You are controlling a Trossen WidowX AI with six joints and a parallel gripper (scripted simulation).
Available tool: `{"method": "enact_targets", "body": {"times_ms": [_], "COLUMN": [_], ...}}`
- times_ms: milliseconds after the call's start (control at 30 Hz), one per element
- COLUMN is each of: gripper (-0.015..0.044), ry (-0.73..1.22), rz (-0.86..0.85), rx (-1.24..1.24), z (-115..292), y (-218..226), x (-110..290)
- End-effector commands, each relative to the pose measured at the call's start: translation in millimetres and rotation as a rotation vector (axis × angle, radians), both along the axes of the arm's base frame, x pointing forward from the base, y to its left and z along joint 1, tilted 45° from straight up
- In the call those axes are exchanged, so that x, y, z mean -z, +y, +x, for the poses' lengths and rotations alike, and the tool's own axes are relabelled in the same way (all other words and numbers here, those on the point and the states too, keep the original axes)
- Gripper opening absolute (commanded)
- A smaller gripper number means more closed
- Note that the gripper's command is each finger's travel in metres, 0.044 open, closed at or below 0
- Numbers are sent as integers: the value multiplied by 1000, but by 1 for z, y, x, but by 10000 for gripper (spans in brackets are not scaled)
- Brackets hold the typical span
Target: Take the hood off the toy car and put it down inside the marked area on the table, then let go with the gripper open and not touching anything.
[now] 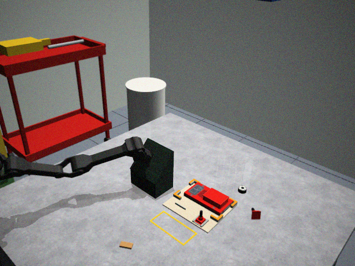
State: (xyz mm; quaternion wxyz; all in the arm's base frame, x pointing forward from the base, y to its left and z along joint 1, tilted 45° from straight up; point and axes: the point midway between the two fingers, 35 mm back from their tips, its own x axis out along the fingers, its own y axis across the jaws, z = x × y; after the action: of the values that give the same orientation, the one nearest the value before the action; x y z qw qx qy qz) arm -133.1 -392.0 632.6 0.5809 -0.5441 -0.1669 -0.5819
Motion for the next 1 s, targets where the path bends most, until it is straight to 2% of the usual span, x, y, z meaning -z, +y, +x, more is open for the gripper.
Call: {"method": "enact_targets", "body": {"times_ms": [0, 100, 300, 533, 800, 967], "gripper": [26, 105, 263, 440, 440, 440], "ry": [-1, -17, 6, 48, 160, 198], "rz": [-2, -35, -127, -166, -230, -242], "rx": [-3, -52, -177, -332, -446, -476], "z": [0, 6, 35, 72, 120, 136], "y": [1, 19, 84, 150, 237, 261], "x": [-1, -11, -49, -75, -93, -95]}}
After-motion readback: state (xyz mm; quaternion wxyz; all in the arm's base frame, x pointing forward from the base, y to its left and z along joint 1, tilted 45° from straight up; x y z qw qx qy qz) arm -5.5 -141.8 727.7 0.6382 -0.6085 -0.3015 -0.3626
